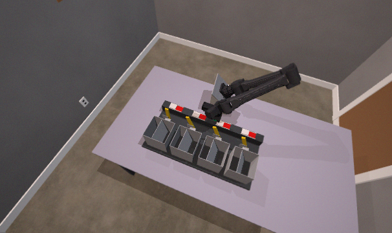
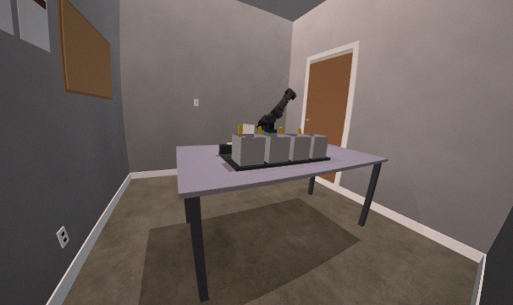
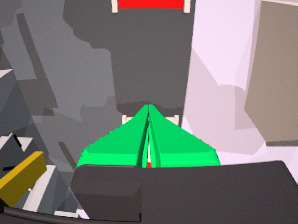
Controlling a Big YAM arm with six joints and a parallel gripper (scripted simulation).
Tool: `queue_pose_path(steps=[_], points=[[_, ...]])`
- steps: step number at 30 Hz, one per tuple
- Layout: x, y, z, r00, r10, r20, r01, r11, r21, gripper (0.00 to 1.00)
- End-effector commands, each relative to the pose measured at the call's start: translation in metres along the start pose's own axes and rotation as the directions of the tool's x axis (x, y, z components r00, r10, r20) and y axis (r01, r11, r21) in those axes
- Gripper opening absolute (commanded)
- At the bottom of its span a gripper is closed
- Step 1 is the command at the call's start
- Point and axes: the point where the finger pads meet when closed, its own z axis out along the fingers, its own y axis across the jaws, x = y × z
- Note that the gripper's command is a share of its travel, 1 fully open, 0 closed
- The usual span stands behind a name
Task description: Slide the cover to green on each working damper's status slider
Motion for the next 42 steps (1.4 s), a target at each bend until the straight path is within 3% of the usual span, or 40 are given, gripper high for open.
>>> queue_pose_path(steps=[1,42], points=[[0.0016,-0.0002,0.0051,1.0,0.004,-0.002,-0.004,1.0,0.011,0.0],[0.0038,0.0025,0.0013,1.0,-0.007,0.004,0.007,1.0,0.0,0.0]])
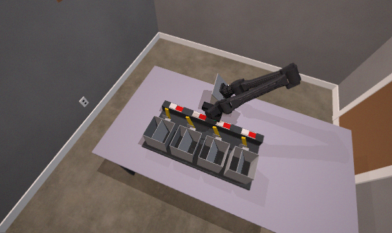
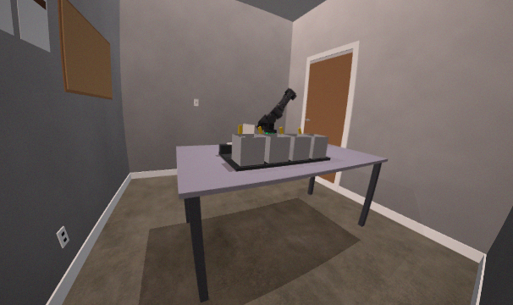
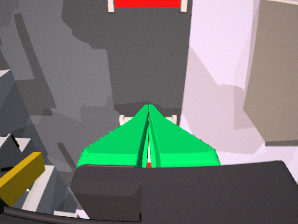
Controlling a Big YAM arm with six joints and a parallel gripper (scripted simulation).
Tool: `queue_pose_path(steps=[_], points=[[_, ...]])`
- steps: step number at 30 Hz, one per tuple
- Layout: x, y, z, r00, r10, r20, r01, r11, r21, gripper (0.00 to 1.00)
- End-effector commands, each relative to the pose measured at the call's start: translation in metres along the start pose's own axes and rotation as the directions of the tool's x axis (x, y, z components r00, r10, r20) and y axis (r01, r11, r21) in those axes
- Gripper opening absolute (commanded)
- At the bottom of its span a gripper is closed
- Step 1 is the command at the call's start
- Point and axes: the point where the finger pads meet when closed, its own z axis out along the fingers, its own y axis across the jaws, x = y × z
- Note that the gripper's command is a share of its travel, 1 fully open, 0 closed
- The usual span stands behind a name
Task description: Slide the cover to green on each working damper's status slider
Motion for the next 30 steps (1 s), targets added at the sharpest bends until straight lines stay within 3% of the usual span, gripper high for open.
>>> queue_pose_path(steps=[1,30], points=[[0.0033,0.0045,0.0005,1.0,-0.009,0.006,0.009,1.0,-0.002,0.0],[0.0032,0.0069,-0.0004,1.0,-0.011,0.007,0.011,1.0,-0.005,0.0]])
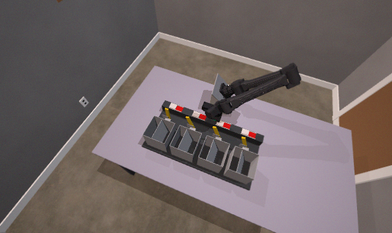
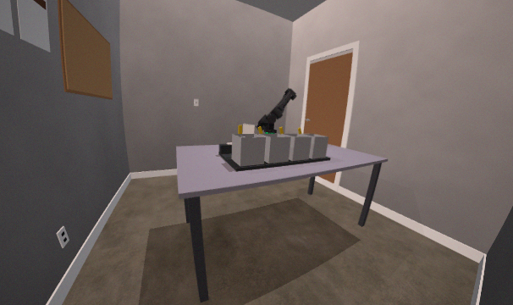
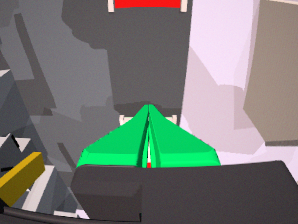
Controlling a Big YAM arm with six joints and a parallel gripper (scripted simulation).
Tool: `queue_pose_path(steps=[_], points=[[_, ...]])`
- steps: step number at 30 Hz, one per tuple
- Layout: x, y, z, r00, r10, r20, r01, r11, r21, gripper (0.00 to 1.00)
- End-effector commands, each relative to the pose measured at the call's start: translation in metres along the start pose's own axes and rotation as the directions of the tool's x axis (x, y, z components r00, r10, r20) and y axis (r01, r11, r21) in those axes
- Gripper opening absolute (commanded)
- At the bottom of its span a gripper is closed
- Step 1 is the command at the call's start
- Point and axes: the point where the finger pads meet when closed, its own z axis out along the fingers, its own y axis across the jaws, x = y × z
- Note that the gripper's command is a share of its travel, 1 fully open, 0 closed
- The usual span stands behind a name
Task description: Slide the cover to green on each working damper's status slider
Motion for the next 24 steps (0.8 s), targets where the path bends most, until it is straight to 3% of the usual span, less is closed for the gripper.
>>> queue_pose_path(steps=[1,24], points=[[0.0031,0.0076,-0.0006,1.0,-0.012,0.007,0.012,1.0,-0.006,0.0],[0.0029,0.01,-0.0015,1.0,-0.015,0.008,0.015,1.0,-0.008,0.0]])
